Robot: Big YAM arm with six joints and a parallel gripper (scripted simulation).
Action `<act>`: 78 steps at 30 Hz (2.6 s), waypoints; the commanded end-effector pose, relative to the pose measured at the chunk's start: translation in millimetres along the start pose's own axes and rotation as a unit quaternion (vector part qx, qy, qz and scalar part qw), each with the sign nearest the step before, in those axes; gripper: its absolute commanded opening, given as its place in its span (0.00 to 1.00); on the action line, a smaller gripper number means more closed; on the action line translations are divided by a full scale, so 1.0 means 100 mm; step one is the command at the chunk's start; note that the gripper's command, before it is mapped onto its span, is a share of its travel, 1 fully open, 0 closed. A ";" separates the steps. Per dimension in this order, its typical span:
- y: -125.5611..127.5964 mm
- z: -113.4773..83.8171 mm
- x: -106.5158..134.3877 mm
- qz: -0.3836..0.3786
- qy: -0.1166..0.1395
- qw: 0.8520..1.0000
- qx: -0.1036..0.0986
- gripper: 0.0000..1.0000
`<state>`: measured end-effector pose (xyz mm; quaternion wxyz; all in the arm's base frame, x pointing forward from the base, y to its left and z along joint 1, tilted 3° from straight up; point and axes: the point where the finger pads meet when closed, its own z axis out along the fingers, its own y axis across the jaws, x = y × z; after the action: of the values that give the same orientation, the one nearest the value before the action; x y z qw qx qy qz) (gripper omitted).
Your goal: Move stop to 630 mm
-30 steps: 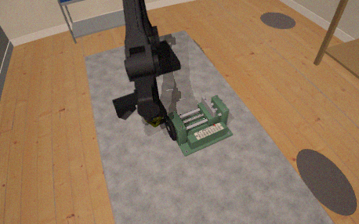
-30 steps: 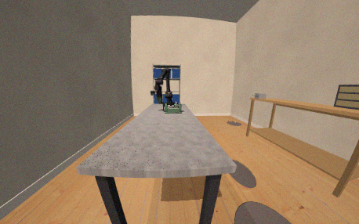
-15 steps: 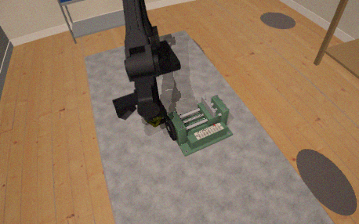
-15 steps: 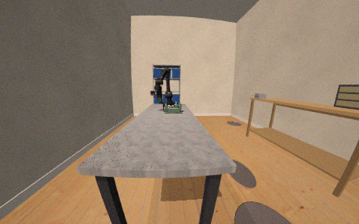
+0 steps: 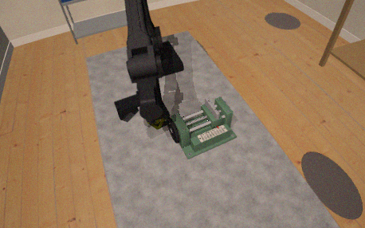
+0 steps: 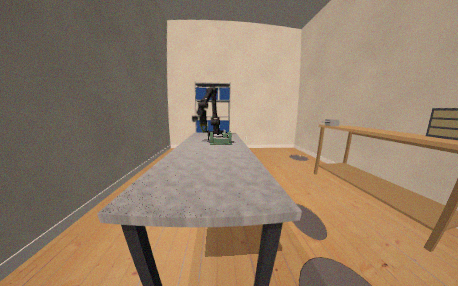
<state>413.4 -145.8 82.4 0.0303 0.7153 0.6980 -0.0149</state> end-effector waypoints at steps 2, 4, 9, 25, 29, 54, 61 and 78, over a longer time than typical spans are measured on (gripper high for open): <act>0.22 -0.11 -0.02 0.001 -0.005 1.000 -0.014 0.53; 0.22 -0.11 -0.03 0.001 -0.005 1.000 -0.014 0.53; 0.22 -0.19 -0.04 0.002 -0.008 1.000 -0.023 0.53; 0.22 -0.18 -0.04 0.002 -0.008 1.000 -0.022 0.53; 0.23 -0.22 -0.04 0.002 -0.008 1.000 -0.023 0.53; 0.03 -1.03 0.01 0.003 -0.002 1.000 -0.003 0.53; 0.03 -1.02 0.01 0.003 -0.002 1.000 -0.001 0.53; 0.03 -1.02 0.01 0.003 -0.002 1.000 -0.001 0.53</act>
<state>416.8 -140.2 181.8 0.0297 0.7147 0.6986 -0.0148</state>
